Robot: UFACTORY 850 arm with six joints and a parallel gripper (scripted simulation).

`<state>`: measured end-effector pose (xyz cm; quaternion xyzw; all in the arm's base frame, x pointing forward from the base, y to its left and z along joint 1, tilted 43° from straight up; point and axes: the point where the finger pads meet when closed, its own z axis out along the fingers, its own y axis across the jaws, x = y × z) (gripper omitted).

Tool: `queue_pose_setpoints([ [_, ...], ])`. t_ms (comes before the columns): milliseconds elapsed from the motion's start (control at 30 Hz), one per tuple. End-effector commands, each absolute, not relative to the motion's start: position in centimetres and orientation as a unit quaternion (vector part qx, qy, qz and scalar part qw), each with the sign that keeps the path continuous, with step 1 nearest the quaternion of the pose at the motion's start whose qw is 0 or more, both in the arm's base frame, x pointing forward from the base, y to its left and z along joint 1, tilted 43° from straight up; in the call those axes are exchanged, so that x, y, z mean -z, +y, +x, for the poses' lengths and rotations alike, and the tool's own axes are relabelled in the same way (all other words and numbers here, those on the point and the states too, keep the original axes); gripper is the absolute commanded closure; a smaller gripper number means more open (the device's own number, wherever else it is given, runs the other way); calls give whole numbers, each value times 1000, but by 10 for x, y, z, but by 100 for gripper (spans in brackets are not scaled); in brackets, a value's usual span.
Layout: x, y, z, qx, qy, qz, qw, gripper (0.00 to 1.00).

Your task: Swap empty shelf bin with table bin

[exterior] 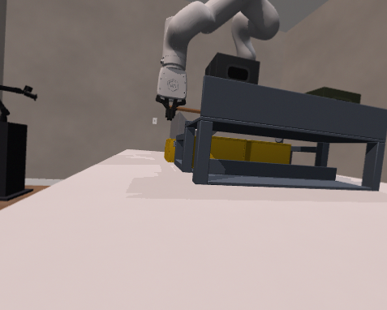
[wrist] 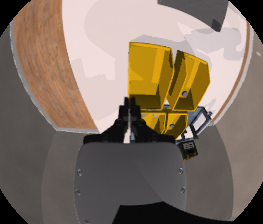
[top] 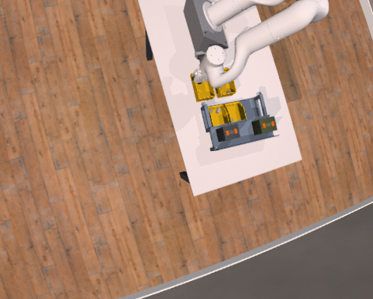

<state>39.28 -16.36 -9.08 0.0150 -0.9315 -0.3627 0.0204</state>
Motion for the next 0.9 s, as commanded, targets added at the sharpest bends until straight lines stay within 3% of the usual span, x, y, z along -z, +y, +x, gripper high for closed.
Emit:
queue_pose_setpoints([
  [0,90,-165,394,362,-932,15,20,100],
  [167,89,-163,394,362,-932,15,20,100],
  [533,-2,-78,393,362,-932,16,19,100],
  [800,-9,-71,391,362,-932,16,19,100],
  [833,-9,-71,391,362,-932,16,19,74],
  [867,-9,-71,391,362,-932,16,19,74],
])
